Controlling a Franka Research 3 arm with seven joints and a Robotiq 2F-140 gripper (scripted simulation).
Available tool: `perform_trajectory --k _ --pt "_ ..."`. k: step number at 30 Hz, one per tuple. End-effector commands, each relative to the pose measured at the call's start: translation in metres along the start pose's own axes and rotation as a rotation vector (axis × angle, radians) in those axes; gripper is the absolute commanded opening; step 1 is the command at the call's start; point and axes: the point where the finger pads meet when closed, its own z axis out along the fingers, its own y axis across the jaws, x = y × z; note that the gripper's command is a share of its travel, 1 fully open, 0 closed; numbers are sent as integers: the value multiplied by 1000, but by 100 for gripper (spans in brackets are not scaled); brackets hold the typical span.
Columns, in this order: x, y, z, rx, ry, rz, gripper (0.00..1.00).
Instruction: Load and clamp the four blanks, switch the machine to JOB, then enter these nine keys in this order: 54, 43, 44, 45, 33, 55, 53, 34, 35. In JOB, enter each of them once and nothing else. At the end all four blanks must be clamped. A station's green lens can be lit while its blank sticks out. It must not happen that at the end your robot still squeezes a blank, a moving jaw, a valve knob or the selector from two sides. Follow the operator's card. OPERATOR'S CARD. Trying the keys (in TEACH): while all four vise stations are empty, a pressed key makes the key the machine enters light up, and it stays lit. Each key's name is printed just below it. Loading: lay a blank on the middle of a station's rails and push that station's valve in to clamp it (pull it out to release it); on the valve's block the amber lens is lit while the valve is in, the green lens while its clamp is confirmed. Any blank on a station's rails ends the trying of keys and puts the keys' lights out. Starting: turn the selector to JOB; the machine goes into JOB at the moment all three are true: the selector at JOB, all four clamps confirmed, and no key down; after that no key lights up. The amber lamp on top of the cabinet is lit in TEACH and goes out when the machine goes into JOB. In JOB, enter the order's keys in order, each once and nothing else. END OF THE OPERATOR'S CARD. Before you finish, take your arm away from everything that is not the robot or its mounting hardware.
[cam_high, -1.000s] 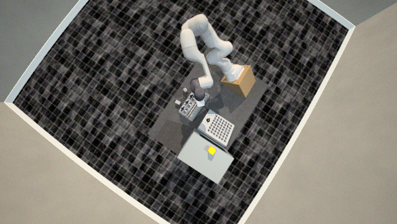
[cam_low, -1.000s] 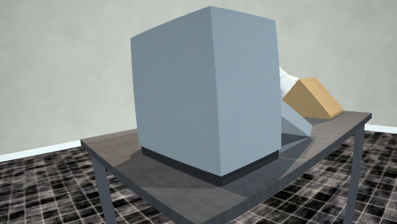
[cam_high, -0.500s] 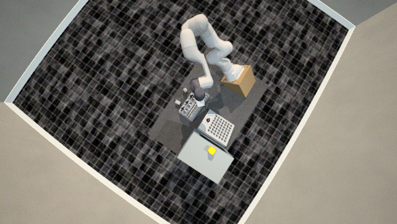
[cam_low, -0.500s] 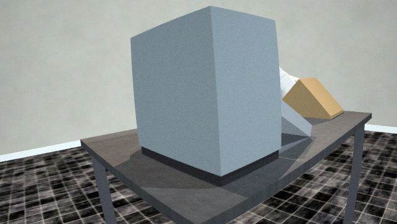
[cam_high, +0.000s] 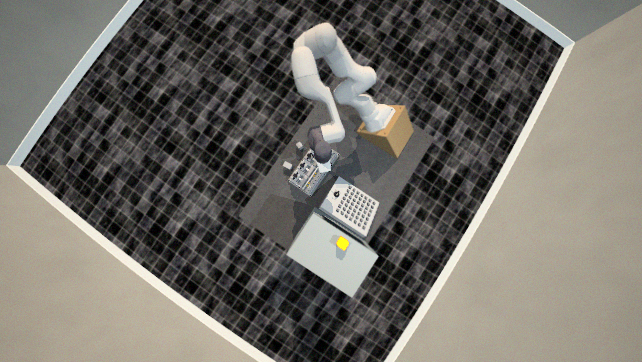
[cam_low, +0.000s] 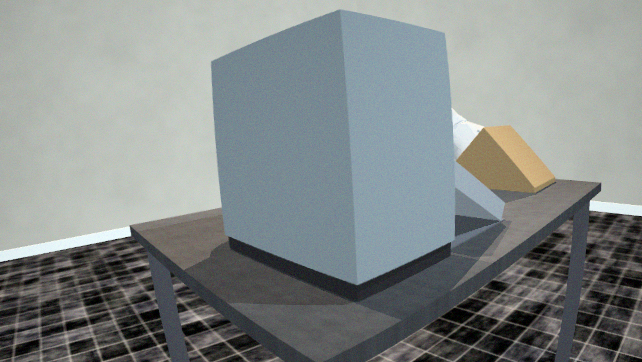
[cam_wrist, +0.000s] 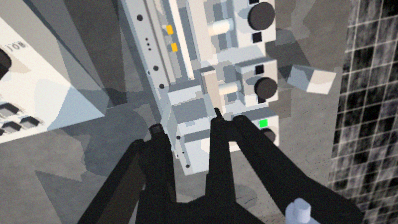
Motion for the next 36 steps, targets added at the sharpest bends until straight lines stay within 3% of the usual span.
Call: perform_trajectory --k 1,36 --pt "1 -1 0 2 4 4 0" --pt "1 -1 0 2 4 6 0"
